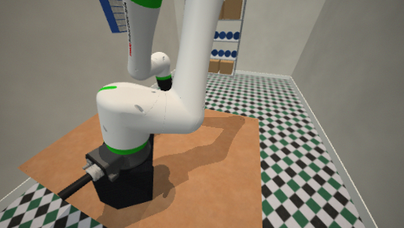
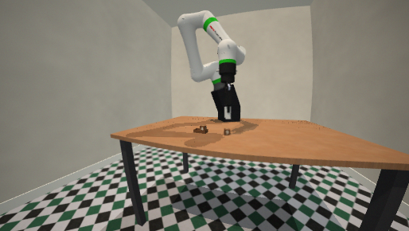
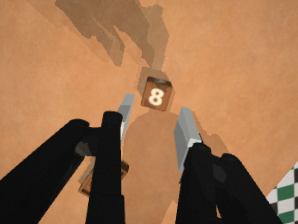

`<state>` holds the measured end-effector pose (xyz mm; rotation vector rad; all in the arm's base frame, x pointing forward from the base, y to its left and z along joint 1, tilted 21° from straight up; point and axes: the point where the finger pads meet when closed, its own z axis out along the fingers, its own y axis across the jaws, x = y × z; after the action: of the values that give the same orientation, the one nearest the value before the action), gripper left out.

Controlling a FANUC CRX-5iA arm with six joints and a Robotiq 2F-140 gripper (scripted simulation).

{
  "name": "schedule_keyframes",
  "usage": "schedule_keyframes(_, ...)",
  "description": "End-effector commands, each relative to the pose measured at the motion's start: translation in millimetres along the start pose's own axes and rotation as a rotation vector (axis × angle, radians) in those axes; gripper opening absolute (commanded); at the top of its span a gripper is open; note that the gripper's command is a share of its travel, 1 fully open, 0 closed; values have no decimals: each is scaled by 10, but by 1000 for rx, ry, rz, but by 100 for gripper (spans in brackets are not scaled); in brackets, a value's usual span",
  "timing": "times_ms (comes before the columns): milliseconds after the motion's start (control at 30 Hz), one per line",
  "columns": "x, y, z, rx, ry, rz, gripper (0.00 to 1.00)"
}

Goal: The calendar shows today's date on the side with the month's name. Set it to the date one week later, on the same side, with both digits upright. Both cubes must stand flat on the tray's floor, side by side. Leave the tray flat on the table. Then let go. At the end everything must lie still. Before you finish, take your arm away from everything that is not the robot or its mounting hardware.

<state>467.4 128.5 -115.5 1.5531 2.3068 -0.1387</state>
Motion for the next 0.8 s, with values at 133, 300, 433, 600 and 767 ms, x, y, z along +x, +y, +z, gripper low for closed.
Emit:
schedule_keyframes(133, 0, 2, 10, 0, 0, 0, 29)
schedule_keyframes(300, 0, 3, 43, 0, 0, 0, 29)
schedule_keyframes(433, -1, 3, 86, 0, 0, 0, 29)
schedule_keyframes(600, -1, 4, 126, 0, 0, 0, 29)
schedule_keyframes(767, -3, 6, 202, 0, 0, 0, 29)
